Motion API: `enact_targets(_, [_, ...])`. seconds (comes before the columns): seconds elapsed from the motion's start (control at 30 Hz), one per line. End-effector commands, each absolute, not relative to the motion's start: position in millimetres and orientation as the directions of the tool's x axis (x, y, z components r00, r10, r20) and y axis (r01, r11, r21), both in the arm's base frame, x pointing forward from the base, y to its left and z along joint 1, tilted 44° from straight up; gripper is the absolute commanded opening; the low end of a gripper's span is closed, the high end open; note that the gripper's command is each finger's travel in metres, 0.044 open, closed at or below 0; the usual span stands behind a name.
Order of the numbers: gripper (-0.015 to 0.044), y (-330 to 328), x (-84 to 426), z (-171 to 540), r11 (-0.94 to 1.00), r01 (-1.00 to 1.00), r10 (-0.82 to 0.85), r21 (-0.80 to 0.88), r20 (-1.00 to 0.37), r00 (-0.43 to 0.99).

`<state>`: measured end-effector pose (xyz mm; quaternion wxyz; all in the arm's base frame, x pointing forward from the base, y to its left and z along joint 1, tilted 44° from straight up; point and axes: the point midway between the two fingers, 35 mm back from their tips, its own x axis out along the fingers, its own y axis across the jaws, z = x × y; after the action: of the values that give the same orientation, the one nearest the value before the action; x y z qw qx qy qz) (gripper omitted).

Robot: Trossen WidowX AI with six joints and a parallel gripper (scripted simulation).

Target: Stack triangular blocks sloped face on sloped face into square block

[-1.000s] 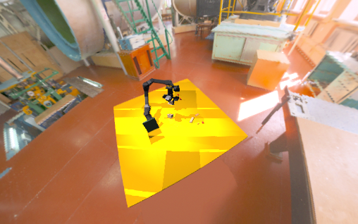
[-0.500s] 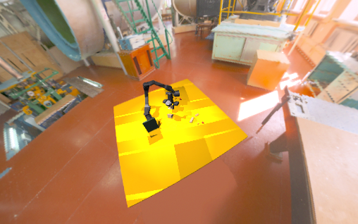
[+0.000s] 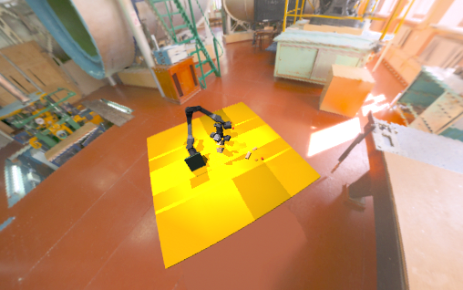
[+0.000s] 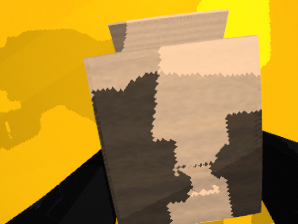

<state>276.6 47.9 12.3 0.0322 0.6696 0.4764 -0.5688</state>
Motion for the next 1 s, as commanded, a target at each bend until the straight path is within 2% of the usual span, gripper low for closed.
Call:
enact_targets(0.0, [0.0,53.3,272.1,4.0,-0.544,0.667,0.606,-0.509,-0.788,-0.107])
enact_targets(0.97, [0.0,57.5,271.7,1.1,-0.548,0.665,0.609,-0.507,-0.787,-0.098])
